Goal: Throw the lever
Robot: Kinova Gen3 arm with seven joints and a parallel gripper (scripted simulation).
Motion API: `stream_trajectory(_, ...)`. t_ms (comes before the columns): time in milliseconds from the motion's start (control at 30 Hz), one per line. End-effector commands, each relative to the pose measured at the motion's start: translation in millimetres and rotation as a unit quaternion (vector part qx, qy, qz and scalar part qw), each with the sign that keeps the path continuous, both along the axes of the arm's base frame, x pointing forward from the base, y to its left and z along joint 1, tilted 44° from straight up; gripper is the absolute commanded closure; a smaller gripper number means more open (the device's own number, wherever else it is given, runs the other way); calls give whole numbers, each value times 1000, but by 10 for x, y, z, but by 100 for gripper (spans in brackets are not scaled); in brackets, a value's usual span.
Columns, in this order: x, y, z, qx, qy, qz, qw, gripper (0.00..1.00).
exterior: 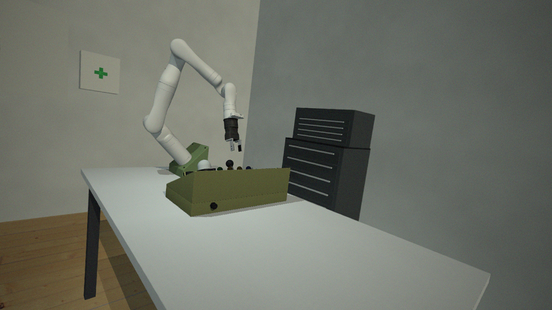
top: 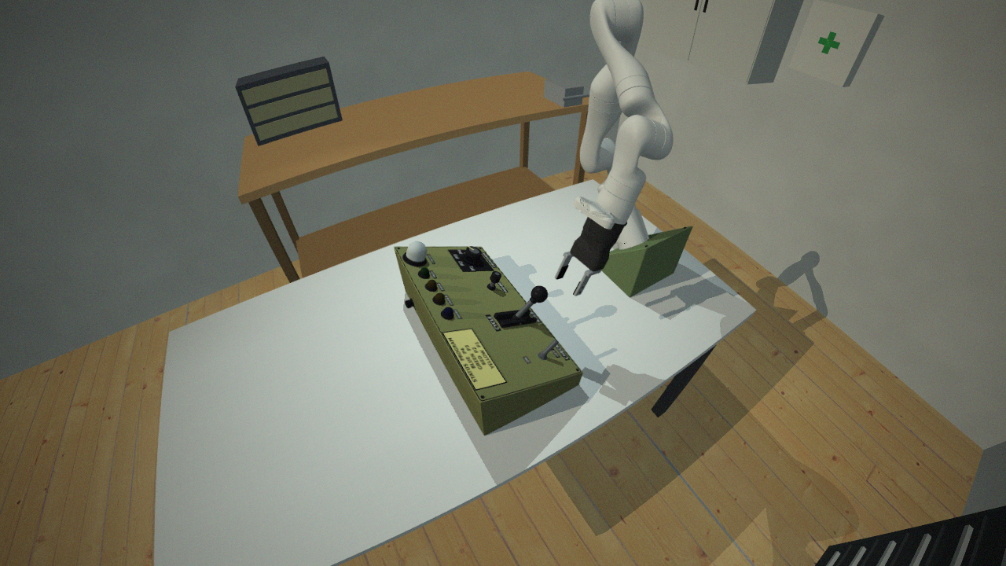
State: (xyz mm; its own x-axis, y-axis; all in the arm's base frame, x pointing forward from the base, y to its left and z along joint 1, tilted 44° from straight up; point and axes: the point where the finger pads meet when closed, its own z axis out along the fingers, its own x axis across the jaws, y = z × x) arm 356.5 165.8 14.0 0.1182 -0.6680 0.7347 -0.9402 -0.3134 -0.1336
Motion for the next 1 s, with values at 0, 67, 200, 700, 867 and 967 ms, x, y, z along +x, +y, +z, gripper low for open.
stream_trajectory(0, 2, 8, 2, 1, 0, 0, 1000, 0)
stream_trajectory(67, 2, 8, 2, 1, 0, 0, 1000, 0)
stream_trajectory(200, 2, 8, 2, 1, 0, 0, 1000, 0)
stream_trajectory(700, 121, -356, 545, -2, -6, 4, 1000, 0)
stream_trajectory(867, 145, -848, 1071, -4, -8, 3, 1000, 0)
stream_trajectory(967, 85, -1244, 1382, -4, -5, 1, 1000, 0)
